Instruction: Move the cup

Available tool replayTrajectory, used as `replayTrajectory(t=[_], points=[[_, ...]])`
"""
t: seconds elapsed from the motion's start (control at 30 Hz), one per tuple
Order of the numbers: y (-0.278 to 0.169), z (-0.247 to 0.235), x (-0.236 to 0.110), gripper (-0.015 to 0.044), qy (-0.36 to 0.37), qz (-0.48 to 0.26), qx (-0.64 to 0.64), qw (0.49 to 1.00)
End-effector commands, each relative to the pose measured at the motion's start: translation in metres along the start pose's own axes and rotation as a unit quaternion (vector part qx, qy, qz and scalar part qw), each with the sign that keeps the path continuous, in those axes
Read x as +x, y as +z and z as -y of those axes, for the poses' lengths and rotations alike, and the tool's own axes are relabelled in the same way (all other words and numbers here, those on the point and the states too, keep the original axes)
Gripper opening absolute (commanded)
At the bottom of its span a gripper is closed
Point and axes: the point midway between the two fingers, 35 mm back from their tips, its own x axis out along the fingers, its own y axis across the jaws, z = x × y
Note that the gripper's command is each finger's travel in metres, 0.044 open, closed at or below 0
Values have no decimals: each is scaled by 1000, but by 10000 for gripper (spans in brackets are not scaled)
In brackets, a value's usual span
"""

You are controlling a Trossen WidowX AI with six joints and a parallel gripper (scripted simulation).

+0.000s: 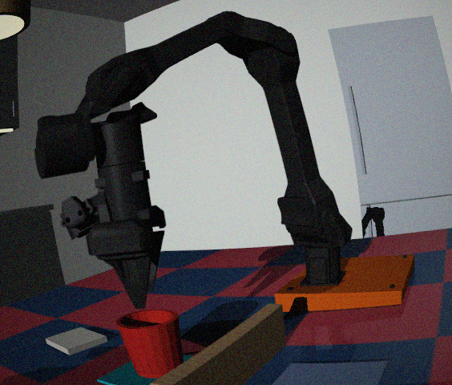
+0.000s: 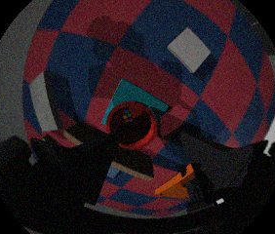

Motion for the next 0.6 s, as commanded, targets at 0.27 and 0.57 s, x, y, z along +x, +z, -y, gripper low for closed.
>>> replayTrajectory(t=[0.27,0.57], points=[[2,-1,-32,440,0,1,-1,1000],[2,-2,-59,440,1,1,-2,1000]])
